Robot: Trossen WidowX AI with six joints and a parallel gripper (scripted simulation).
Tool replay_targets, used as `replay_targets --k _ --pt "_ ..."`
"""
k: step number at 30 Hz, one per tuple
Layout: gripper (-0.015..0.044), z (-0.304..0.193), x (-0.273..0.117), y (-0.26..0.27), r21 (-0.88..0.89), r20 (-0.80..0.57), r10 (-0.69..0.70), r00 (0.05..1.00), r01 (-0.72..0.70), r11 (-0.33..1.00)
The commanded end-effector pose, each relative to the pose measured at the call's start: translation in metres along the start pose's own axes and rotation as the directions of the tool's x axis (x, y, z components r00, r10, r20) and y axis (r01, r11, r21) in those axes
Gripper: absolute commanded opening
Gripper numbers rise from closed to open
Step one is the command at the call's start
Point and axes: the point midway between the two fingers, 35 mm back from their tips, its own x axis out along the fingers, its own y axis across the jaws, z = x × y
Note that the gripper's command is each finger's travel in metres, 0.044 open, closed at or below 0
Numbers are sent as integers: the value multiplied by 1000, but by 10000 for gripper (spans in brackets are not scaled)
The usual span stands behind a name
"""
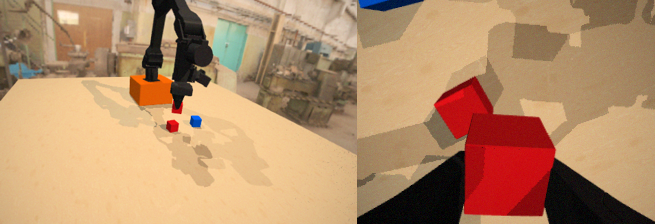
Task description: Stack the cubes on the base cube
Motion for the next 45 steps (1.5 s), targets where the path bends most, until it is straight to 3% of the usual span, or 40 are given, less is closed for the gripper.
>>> replay_targets --k 1,37,45 --pt "105 9 3 10 54 5 5 1000 -5 999" --pt "105 71 24 96 498 8 14 1000 -16 867" --pt "105 73 25 100 514 8 14 1000 -16 857"
